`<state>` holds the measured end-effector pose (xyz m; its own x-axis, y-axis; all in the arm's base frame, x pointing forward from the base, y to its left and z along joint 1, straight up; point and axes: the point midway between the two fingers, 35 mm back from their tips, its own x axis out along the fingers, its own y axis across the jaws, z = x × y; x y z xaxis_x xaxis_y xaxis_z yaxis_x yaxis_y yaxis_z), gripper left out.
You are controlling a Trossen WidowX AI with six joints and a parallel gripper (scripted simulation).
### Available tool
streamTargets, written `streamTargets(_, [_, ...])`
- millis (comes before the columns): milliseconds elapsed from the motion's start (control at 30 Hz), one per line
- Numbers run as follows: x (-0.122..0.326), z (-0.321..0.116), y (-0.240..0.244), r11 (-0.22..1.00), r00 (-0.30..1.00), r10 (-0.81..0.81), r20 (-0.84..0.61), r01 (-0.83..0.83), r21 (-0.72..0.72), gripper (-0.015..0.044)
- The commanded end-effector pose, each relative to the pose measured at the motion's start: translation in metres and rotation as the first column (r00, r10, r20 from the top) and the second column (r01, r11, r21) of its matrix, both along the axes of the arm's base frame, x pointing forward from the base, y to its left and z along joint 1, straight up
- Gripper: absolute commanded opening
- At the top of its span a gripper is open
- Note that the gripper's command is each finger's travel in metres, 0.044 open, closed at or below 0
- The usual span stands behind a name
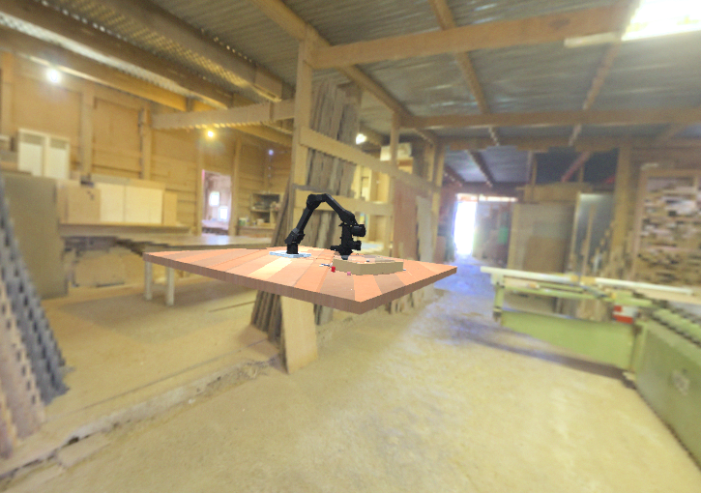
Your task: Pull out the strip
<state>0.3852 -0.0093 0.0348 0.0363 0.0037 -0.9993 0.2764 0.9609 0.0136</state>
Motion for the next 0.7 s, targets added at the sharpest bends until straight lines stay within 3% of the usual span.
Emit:
streamTargets(0, [0.0004,-0.0012,-0.0010,1.000,1.000,0.004,0.001,-0.004,-0.006,0.0000])
streamTargets(667, [0.0005,-0.0032,-0.0010,1.000,1.000,0.004,0.001,-0.004,-0.006,0.0000])
